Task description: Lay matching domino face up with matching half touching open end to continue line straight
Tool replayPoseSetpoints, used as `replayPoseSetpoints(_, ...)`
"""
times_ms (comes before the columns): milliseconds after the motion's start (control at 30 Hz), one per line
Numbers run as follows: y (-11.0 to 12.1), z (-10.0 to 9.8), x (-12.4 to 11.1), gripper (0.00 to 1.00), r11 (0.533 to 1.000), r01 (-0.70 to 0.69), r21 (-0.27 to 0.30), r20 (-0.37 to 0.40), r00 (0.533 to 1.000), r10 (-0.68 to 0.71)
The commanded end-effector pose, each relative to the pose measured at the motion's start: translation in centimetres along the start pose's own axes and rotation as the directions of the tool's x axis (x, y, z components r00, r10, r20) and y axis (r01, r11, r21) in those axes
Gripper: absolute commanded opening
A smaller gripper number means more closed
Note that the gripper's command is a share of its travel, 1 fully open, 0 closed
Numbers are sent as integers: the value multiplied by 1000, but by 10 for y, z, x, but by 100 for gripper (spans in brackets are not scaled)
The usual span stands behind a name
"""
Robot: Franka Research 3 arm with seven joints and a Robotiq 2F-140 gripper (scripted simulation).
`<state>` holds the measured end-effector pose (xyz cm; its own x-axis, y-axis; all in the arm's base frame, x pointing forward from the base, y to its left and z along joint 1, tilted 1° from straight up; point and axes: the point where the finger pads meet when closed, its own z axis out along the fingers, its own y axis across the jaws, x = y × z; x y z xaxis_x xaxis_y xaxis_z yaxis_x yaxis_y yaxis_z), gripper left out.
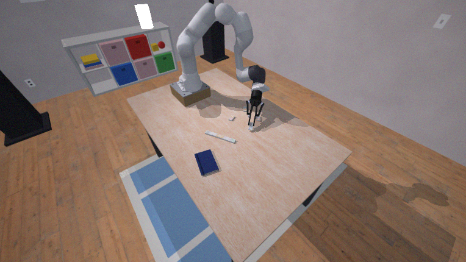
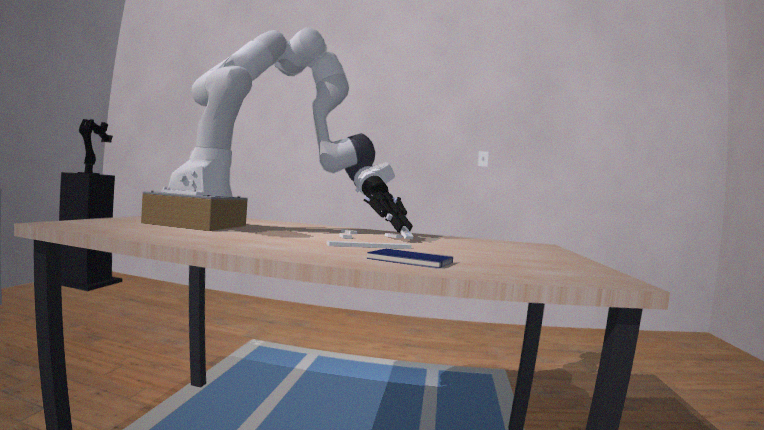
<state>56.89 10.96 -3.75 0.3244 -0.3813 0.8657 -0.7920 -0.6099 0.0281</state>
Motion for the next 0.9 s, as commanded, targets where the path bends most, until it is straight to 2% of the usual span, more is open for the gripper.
replayPoseSetpoints(0, 3, 2, 4, 22, 999, -46, -10, -43, 998, 45)
replayPoseSetpoints(867, 2, 1, -5, 22, 999, -46, -10, -175, 984, 43)
